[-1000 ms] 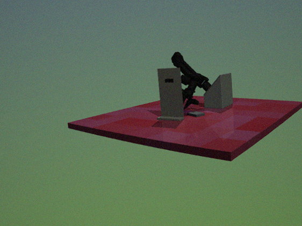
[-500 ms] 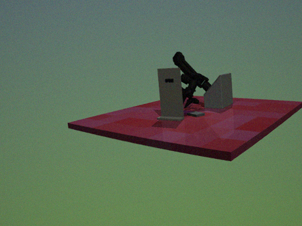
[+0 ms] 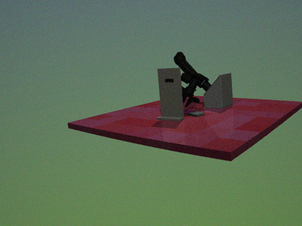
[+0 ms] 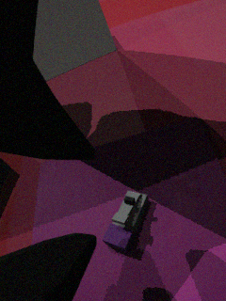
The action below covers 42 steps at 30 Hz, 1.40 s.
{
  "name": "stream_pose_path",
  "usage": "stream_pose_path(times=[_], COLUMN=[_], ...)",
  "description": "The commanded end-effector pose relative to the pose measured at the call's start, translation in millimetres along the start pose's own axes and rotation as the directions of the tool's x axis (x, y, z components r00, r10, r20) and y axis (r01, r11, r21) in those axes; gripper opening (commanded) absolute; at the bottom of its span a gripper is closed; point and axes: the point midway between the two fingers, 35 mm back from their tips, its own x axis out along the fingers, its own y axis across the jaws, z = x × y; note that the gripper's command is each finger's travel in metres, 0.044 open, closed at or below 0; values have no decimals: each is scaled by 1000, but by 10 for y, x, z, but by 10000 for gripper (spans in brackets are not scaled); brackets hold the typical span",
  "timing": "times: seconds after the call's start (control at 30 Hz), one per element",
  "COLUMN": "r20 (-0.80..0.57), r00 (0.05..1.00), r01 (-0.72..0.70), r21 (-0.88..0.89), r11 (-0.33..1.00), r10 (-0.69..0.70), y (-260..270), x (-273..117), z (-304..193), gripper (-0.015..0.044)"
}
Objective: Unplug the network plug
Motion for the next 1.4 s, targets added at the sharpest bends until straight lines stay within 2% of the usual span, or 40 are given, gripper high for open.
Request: stream_pose_path(times=[0.0, 1.37], r20=[1, -16], r00=[1000, 999], r01=[3, 32], r21=[8, 16], r11=[1000, 999], r10=[-3, -32], y=[21, 156], x=[-11, -198], z=[-10, -127], gripper=[156, 156])
